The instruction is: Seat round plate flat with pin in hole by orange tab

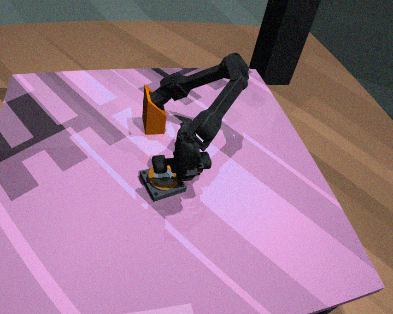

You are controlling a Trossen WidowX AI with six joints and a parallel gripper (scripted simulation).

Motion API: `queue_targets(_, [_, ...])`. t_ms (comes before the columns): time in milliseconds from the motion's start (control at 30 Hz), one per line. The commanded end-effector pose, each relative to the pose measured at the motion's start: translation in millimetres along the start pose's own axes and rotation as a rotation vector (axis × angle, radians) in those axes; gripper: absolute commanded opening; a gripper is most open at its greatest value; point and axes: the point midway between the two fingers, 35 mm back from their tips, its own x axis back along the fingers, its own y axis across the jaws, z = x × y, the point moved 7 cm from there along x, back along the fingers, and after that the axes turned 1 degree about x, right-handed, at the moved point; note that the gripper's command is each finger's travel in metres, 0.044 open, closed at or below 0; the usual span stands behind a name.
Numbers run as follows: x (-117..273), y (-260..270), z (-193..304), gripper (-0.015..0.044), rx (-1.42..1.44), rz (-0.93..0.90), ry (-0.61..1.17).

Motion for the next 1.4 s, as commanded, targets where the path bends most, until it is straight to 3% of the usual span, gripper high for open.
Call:
queue_targets(0, [-3.8, 0.8, 6.0, 0.0000, -0.013, -0.002, 0.019])
queue_targets(1367, [-3.5, 3.2, 11.2, 0.0000, -0.013, -0.002, 0.019])
